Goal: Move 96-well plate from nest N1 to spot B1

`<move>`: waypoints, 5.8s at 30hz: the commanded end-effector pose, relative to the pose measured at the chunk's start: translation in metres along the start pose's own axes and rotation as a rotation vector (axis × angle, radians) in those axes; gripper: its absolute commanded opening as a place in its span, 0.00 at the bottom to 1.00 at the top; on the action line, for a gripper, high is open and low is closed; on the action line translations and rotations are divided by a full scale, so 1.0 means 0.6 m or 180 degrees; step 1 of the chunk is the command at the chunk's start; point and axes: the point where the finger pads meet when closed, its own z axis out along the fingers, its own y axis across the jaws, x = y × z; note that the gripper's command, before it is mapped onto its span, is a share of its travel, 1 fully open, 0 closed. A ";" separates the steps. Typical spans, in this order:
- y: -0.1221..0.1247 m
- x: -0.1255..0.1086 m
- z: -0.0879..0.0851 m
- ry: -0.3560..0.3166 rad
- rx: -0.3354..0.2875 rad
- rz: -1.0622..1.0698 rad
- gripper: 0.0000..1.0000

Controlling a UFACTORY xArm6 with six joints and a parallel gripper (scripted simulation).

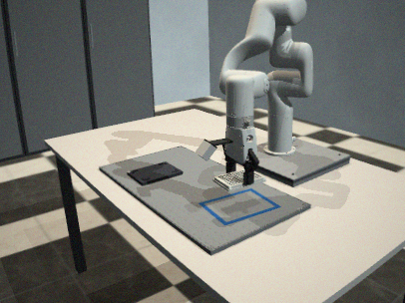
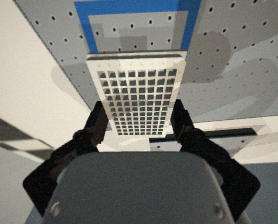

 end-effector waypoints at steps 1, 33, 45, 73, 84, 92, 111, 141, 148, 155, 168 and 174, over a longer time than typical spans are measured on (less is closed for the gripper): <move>-0.001 0.002 0.010 0.0009 0.0007 0.0000 0.00; -0.001 0.002 0.088 0.0009 0.0006 0.0000 0.00; -0.001 0.002 0.108 0.0009 0.0006 0.0000 0.00; -0.001 0.002 0.111 0.0009 0.0006 0.0000 0.00; -0.001 0.002 0.113 0.0009 0.0006 0.0000 0.00; -0.001 0.002 0.115 0.0009 0.0006 0.0000 0.00; -0.001 0.002 0.120 0.0009 0.0006 0.0000 0.00; -0.001 0.002 0.127 0.0008 0.0006 0.0000 1.00; -0.001 0.002 0.127 0.0008 0.0006 0.0000 1.00; -0.001 0.002 0.127 0.0009 0.0006 0.0000 1.00; -0.001 0.002 0.127 0.0009 0.0006 0.0000 1.00; -0.001 0.002 0.114 0.0009 0.0006 0.0000 1.00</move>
